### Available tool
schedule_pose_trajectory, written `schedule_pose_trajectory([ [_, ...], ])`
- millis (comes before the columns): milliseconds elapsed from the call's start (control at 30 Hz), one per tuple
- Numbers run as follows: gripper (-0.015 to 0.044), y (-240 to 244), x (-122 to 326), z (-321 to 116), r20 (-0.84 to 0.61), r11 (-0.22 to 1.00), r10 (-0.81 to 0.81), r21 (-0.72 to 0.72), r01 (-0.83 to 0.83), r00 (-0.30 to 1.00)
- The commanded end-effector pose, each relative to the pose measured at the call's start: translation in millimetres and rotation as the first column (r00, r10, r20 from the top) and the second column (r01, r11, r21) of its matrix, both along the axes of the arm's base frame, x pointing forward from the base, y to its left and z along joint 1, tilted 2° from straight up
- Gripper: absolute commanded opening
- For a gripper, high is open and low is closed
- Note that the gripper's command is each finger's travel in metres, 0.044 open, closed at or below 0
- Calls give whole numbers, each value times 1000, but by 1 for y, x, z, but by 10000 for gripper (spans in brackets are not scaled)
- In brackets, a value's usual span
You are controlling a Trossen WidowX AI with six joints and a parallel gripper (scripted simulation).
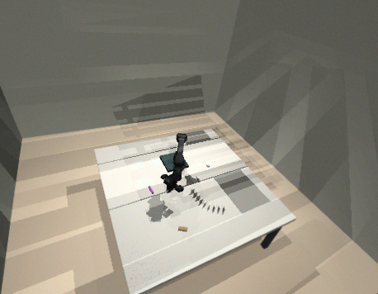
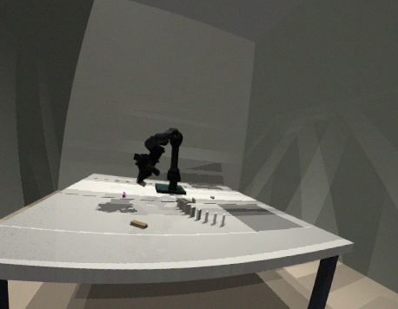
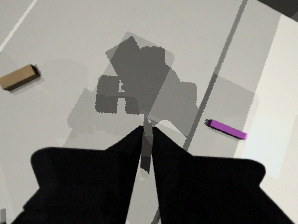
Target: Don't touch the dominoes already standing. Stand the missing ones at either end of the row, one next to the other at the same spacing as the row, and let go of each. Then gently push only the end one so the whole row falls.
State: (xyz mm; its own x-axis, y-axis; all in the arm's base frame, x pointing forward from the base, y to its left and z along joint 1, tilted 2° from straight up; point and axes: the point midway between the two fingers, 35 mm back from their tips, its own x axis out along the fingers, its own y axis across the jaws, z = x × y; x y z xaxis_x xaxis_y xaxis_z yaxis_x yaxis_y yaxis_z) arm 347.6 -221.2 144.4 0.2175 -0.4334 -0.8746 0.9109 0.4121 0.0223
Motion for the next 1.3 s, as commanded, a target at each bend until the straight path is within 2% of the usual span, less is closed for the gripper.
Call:
schedule_pose_trajectory([
  [0, 24, -2, 10, -5, 15, 995, 34, -96, -32, 999],
  [567, 24, 0, 34, -10, 62, 899, 124, -429, -86, 990],
  [1267, 24, 22, 25, -3, 184, 721, 110, -691, 49, 977],
])
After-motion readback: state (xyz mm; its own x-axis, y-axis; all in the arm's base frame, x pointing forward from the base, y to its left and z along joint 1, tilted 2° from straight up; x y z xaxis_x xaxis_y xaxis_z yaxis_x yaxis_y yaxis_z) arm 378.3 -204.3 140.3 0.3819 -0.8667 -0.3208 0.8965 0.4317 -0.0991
